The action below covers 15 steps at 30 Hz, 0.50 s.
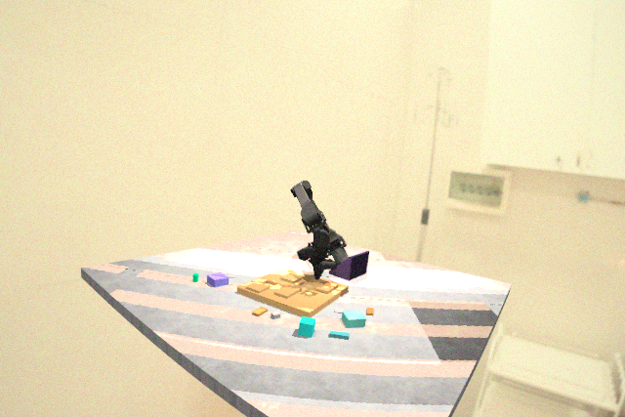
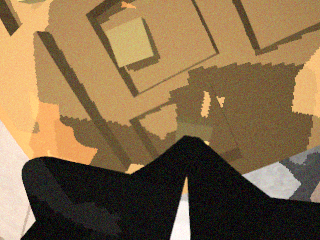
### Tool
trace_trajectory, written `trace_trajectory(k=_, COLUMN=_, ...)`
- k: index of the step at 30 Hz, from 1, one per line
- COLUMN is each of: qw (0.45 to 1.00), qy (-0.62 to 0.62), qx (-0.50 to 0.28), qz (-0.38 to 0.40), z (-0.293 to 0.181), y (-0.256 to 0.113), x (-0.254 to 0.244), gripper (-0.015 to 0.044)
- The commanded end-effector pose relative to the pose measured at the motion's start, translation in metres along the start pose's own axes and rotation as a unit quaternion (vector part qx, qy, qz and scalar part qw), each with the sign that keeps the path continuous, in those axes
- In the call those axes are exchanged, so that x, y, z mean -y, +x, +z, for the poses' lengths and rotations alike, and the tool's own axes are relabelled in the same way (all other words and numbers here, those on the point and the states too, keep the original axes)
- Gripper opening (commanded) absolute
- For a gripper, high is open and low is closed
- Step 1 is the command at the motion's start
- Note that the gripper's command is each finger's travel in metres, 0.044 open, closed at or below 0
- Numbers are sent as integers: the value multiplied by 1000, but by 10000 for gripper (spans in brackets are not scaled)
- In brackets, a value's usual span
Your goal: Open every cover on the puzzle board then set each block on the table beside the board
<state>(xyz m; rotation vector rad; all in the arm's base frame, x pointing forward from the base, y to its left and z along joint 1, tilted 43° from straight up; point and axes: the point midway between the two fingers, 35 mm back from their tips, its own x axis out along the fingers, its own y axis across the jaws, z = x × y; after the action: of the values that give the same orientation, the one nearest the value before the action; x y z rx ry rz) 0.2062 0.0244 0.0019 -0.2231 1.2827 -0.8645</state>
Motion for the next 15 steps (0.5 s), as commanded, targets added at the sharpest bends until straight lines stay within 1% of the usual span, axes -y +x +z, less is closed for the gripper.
trace_trajectory(k=1, qw=1000, qy=-8, qx=0, qz=-2, z=-1, y=4, x=1, gripper=0)
trace_trajectory(k=15, qw=1000, qy=-8, qx=0, qz=-2, z=0, y=6, x=-1, gripper=0)
